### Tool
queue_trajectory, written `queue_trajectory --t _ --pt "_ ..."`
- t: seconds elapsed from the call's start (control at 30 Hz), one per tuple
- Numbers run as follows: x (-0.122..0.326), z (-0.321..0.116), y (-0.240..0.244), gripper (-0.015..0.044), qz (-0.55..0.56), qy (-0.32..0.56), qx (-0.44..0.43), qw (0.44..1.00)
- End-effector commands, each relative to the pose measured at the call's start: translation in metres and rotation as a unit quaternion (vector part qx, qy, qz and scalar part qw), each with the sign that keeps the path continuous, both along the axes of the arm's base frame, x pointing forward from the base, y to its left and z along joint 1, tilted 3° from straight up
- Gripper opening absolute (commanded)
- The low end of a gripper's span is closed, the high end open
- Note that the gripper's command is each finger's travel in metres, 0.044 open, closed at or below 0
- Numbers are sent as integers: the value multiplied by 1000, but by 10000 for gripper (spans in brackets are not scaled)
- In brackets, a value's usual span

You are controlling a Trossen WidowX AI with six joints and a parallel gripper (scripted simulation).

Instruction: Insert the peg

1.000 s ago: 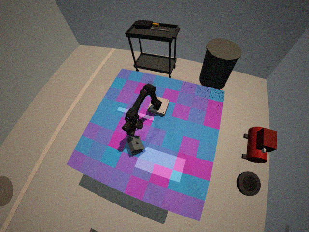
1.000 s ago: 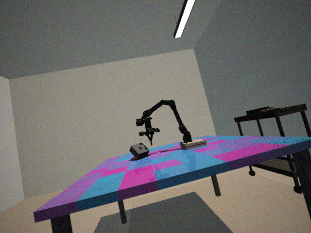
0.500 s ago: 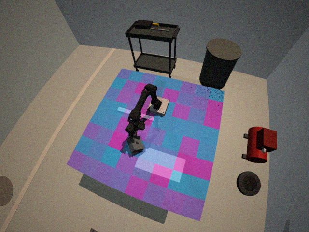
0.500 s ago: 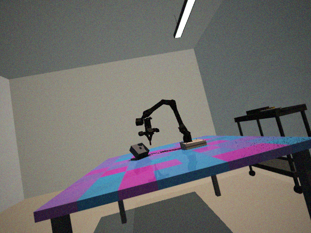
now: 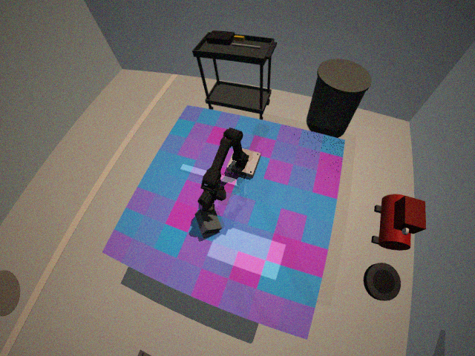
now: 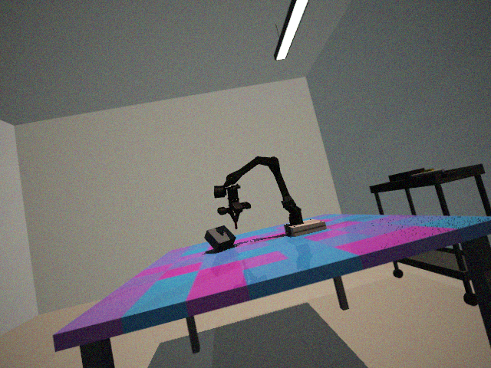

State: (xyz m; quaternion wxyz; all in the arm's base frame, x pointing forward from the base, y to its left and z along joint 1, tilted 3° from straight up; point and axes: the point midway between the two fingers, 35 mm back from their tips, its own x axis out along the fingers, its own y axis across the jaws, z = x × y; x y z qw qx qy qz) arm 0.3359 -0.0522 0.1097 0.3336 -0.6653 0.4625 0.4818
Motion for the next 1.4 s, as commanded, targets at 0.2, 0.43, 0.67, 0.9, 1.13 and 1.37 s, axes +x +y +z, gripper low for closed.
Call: queue_trajectory --t 0.2,0.43,0.67,0.9,1.13,1.37 --pt "3 6 10 0 25 -12 -21 999" --pt "5 8 18 0 41 -19 -34 998" --pt "6 10 26 0 57 -26 -47 997" --pt "8 12 34 0 73 -34 -60 995" --pt "9 14 42 0 88 -41 -73 993" --pt "10 17 51 0 104 -50 -85 990"
